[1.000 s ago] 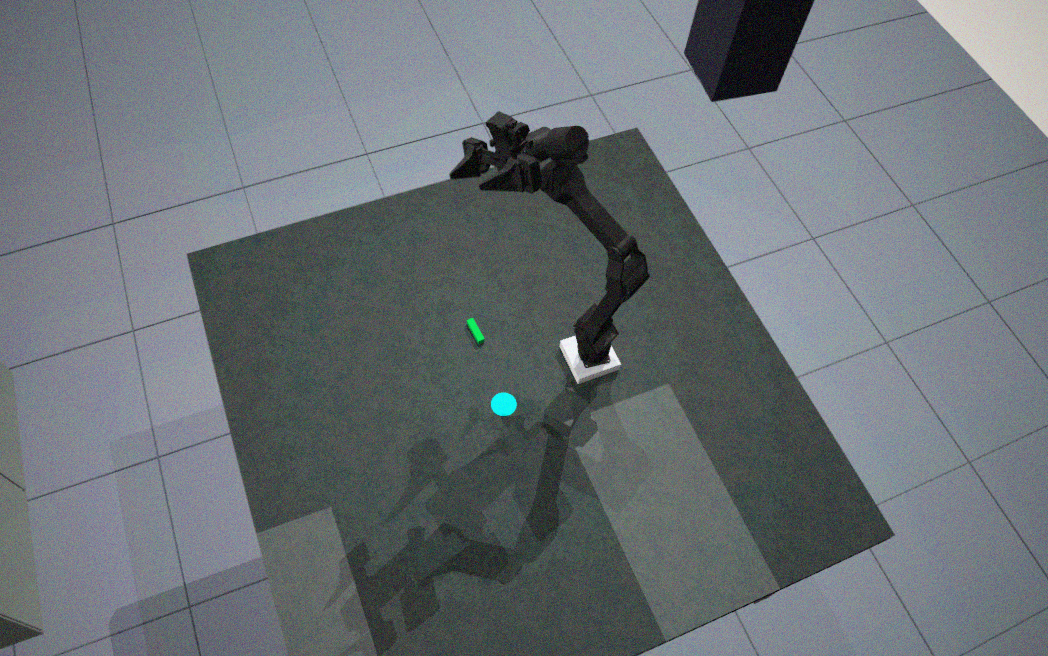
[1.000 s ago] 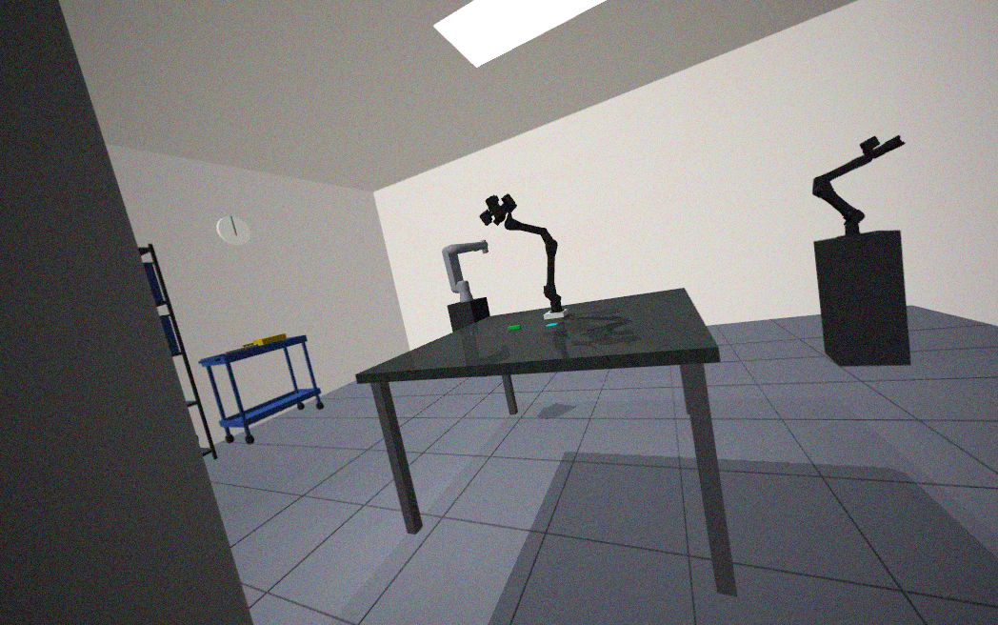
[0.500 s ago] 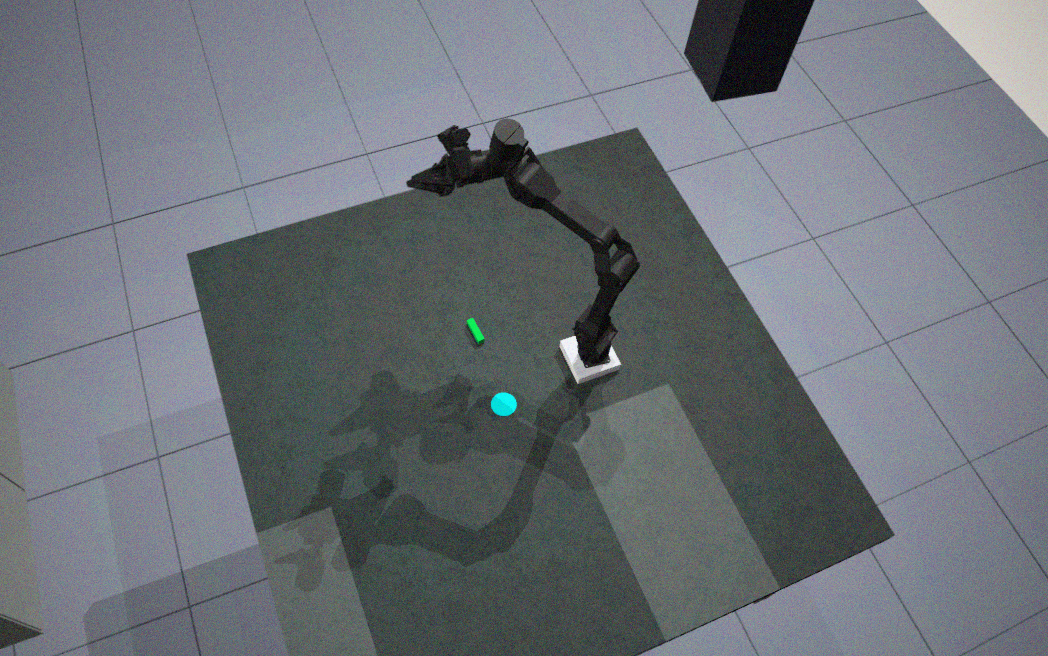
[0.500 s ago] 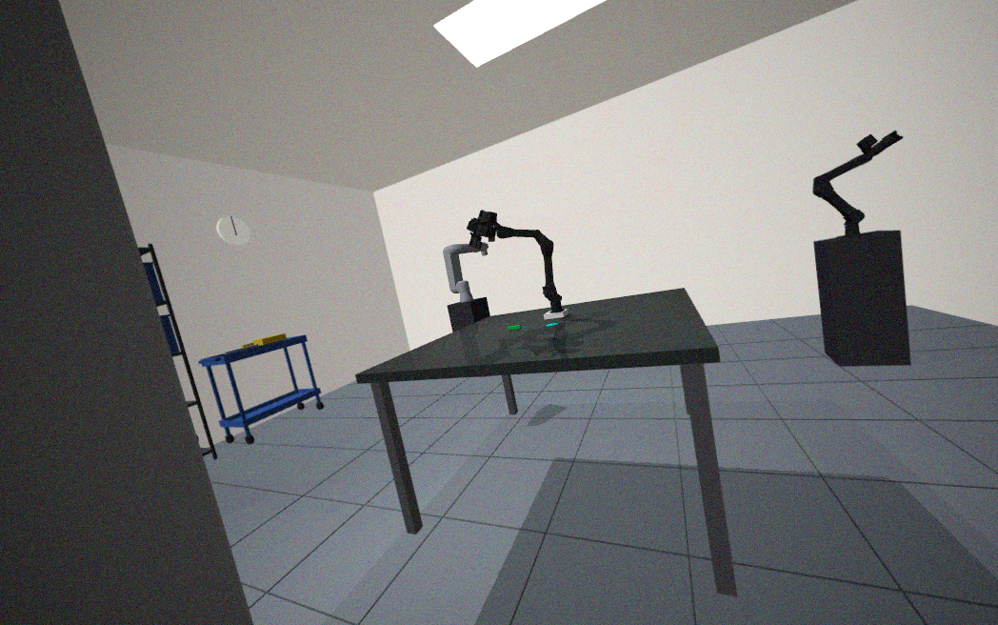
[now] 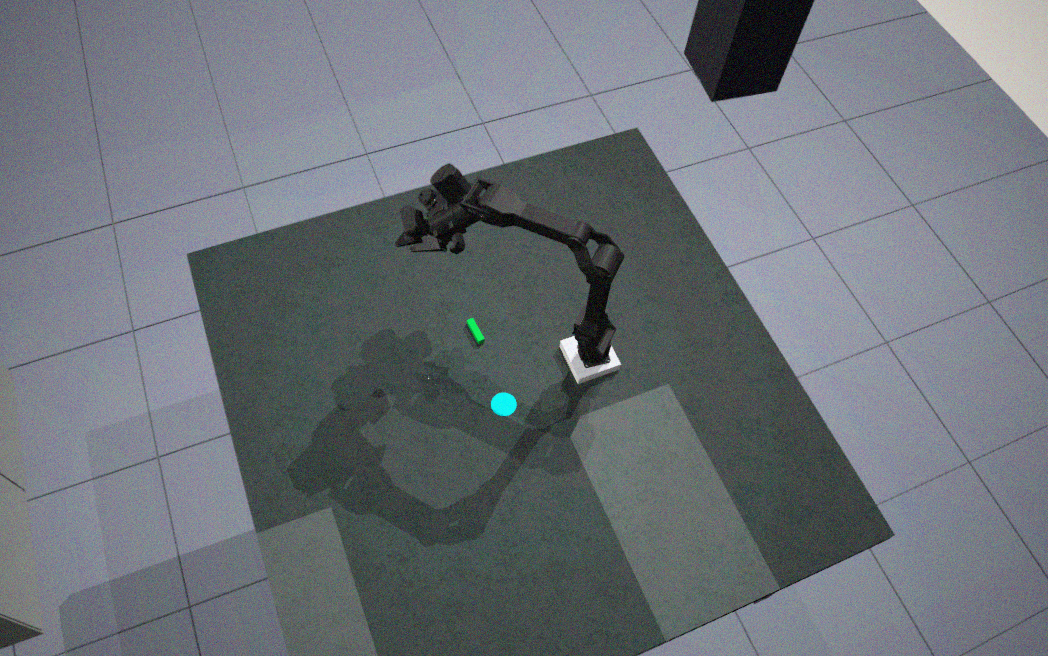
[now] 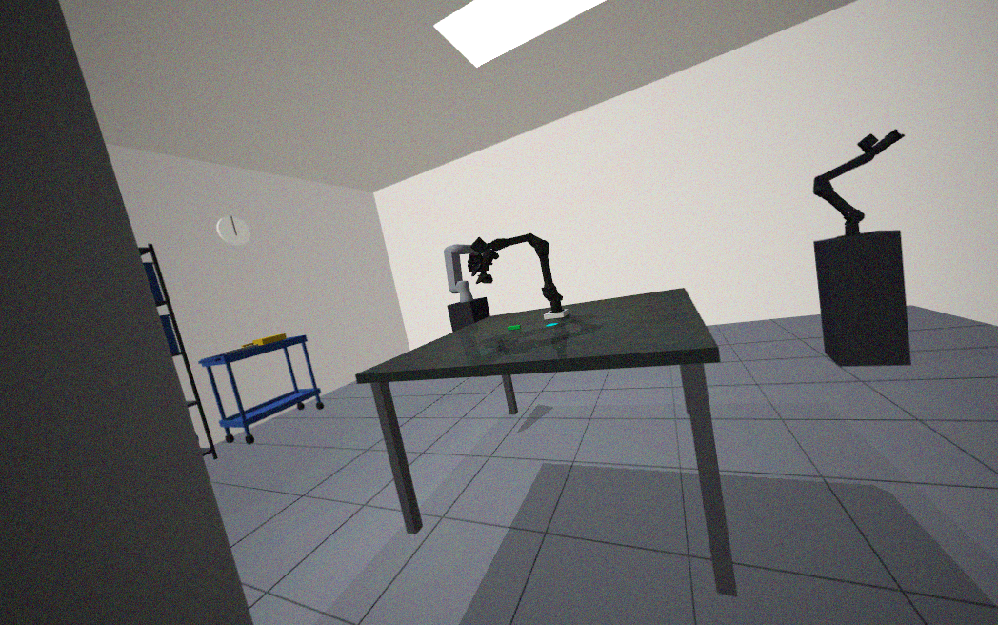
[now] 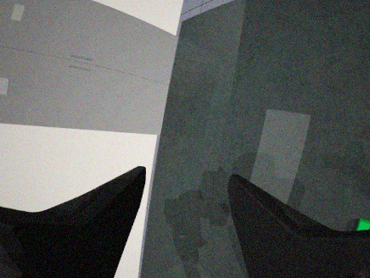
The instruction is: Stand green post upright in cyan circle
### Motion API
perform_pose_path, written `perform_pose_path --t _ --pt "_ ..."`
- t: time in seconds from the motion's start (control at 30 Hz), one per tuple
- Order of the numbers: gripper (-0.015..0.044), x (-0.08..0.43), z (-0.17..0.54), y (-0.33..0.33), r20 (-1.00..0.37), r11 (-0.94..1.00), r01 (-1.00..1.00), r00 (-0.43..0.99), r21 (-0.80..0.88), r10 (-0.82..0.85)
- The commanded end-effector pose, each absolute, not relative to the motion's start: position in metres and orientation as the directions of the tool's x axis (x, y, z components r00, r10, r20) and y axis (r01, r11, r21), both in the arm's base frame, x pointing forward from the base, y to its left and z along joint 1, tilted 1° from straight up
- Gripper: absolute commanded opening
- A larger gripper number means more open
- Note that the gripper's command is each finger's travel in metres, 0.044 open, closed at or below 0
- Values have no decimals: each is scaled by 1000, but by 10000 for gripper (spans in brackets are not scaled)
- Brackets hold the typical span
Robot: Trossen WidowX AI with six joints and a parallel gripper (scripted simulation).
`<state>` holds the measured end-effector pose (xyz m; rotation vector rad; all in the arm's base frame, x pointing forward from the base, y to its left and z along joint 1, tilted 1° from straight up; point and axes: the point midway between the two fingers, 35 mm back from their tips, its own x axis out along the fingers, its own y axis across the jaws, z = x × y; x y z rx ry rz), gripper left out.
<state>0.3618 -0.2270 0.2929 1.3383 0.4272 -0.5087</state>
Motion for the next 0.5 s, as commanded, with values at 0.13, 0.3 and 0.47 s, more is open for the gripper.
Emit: perform_pose_path --t 0.13,0.3,0.47 --pt "233 321 194 -198 -885 110 884 462 454 -55" --pt "233 274 149 -173 -991 166 977 137 133 -8" --pt "233 259 141 -166 -999 195 980 34 34 3"
